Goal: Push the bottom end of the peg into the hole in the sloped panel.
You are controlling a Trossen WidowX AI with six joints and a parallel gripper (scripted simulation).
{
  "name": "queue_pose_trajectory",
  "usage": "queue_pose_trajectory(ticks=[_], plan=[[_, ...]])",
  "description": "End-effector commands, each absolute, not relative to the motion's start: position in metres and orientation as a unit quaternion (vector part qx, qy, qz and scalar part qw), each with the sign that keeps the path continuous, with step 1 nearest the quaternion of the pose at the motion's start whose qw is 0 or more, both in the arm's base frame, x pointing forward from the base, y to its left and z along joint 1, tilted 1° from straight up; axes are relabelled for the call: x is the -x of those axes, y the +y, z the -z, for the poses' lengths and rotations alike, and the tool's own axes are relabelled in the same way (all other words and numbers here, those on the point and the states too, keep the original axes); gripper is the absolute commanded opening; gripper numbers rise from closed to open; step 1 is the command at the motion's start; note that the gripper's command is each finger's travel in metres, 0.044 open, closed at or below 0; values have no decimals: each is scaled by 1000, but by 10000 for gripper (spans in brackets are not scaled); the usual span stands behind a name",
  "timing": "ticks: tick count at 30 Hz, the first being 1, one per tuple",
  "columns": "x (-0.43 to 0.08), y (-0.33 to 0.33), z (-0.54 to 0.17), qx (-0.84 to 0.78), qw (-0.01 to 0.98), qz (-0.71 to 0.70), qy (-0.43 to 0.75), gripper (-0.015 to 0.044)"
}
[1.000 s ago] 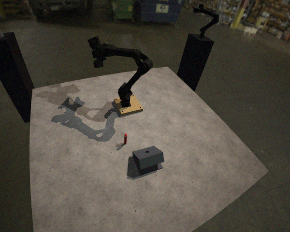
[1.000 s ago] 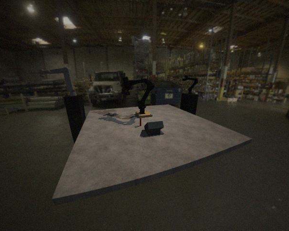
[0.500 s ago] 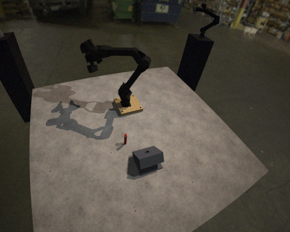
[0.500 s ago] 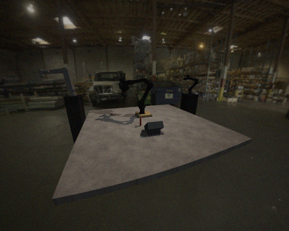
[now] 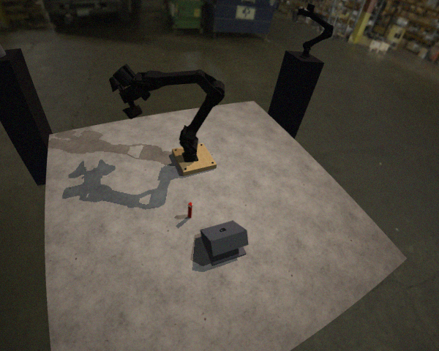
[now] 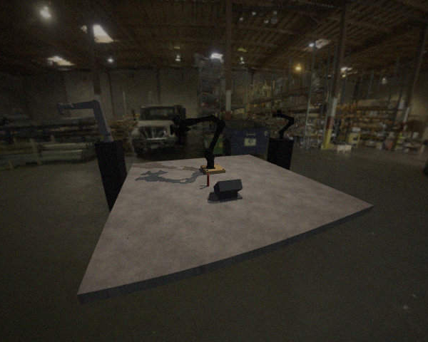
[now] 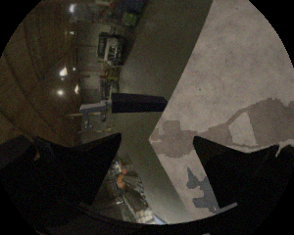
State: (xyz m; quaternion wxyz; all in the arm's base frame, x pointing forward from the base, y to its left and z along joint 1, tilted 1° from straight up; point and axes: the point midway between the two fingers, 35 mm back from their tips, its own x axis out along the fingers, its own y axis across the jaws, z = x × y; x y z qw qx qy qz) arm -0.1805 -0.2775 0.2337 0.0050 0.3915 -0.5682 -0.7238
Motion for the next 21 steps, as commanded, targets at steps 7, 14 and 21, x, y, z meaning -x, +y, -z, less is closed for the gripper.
queue_pose_trajectory(ticks=[7,14,21], plan=[[143,-301,-227,-443,39,724,-527,440],[113,-315,-219,-482,57,720,-496,440],[81,-325,-212,-519,74,716,-462,440]])
